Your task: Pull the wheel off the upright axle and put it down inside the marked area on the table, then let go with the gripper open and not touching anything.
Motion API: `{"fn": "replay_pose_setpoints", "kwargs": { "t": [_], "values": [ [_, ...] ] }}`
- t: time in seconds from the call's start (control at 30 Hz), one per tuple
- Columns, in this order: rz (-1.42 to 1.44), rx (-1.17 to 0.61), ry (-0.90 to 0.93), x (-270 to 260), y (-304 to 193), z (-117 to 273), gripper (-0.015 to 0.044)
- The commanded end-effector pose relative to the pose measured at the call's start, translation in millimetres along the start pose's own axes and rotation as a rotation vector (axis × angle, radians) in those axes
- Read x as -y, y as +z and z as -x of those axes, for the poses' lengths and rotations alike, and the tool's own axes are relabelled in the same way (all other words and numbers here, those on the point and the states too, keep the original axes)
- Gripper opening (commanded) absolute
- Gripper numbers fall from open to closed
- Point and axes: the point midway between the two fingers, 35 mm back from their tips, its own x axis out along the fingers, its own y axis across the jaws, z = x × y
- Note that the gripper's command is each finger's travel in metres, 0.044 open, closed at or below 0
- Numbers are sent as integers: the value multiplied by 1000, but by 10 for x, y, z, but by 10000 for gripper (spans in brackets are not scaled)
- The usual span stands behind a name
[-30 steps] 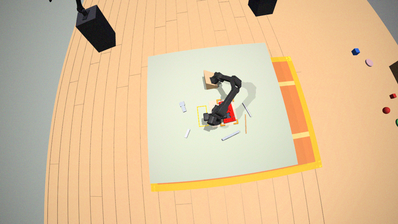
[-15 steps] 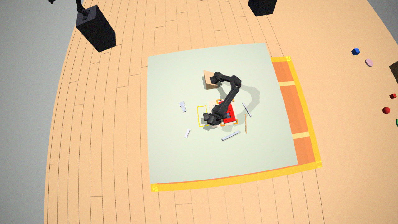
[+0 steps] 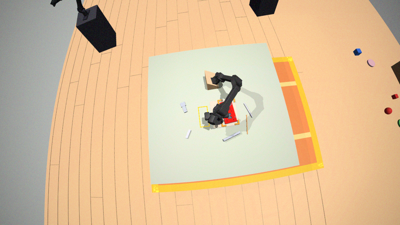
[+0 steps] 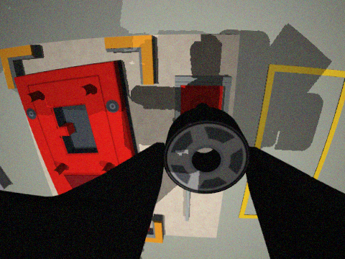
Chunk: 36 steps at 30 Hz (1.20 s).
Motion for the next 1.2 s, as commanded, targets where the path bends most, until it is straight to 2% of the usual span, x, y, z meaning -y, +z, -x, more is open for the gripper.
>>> {"fn": "replay_pose_setpoints", "kwargs": {
  "t": [0.0,0.6,0.83,1.17],
  "values": [
    [3,1,-6,0,-2,107,0],
    [1,-1,-13,1017,-552,120,0],
    [1,-1,-13,1052,-578,98,0],
    [2,0,-12,1057,-571,-142,0]
  ]
}}
